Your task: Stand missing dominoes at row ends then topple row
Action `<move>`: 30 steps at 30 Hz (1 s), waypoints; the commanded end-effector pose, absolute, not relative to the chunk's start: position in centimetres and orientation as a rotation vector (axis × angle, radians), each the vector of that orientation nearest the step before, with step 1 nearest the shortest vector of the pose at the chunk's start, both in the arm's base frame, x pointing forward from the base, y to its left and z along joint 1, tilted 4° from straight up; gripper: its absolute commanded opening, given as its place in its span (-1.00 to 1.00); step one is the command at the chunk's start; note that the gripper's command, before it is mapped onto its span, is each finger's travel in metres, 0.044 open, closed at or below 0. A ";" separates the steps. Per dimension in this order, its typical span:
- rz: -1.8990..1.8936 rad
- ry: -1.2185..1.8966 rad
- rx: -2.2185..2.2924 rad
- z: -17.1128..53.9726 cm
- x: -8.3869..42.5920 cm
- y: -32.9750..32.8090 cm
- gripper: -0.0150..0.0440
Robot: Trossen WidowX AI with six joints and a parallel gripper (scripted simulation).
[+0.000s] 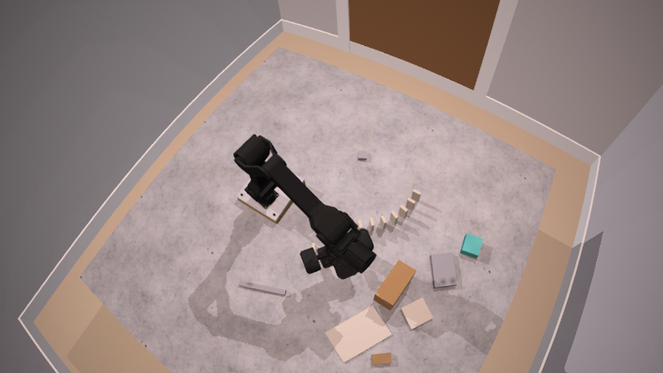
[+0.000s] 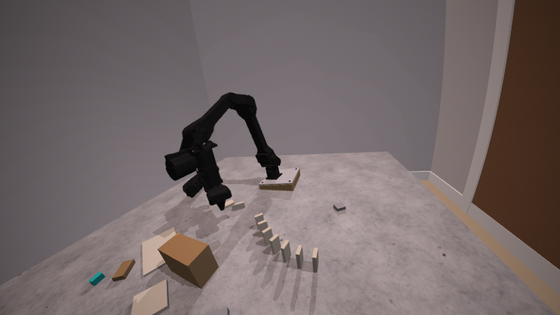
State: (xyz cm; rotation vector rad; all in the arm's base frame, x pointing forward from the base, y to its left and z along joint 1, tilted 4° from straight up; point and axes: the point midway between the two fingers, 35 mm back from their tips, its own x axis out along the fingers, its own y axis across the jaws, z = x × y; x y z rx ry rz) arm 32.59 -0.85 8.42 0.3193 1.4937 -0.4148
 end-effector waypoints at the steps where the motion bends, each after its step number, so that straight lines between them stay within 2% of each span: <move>1: -0.415 1.468 0.322 13.9 32.6 -0.7 -0.13; 5: -0.415 1.468 0.322 17.7 32.6 -0.6 -0.13; 13: -0.407 1.470 0.314 17.9 32.7 -0.6 -0.13; 25: 0.166 1.491 -0.302 19.0 41.1 -3.3 -0.13; 30: 0.238 1.483 -0.381 18.9 42.0 -3.7 -0.13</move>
